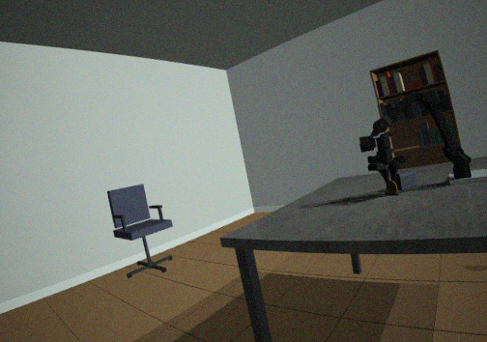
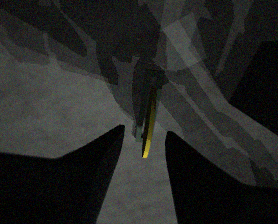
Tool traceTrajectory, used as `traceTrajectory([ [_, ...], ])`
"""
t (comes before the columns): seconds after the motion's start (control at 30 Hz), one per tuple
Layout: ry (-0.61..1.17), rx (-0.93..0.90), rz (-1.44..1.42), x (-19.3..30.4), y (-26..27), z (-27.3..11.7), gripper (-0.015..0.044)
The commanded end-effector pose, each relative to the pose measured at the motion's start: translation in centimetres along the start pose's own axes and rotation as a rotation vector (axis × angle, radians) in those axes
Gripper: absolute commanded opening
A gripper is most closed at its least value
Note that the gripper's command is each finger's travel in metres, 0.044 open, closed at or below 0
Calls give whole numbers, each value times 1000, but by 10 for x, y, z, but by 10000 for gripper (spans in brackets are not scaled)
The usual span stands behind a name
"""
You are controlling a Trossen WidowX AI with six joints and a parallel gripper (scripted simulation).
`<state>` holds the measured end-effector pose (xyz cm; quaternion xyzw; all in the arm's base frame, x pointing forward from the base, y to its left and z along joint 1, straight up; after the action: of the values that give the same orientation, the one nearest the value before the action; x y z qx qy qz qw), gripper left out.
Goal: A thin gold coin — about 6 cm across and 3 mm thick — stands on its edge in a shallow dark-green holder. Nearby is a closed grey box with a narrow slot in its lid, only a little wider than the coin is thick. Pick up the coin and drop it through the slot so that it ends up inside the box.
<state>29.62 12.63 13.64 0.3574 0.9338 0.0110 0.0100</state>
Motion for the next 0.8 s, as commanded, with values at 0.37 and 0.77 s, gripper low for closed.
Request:
traceTrajectory([
  [0.37,-2,9,5,0,-1,26,161],
  [0.77,-2,9,5,0,-2,45,161],
])
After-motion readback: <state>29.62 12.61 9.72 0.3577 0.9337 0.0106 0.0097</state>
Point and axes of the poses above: the point midway between the two fingers, 35 mm back from their tips, its own z axis out along the fingers, its own y axis across the jaws, x = y × z, the point moved 6 cm from there along -z, back along the fingers, and after that the axes turned 12 degrees about z, right-handed, at the moved point
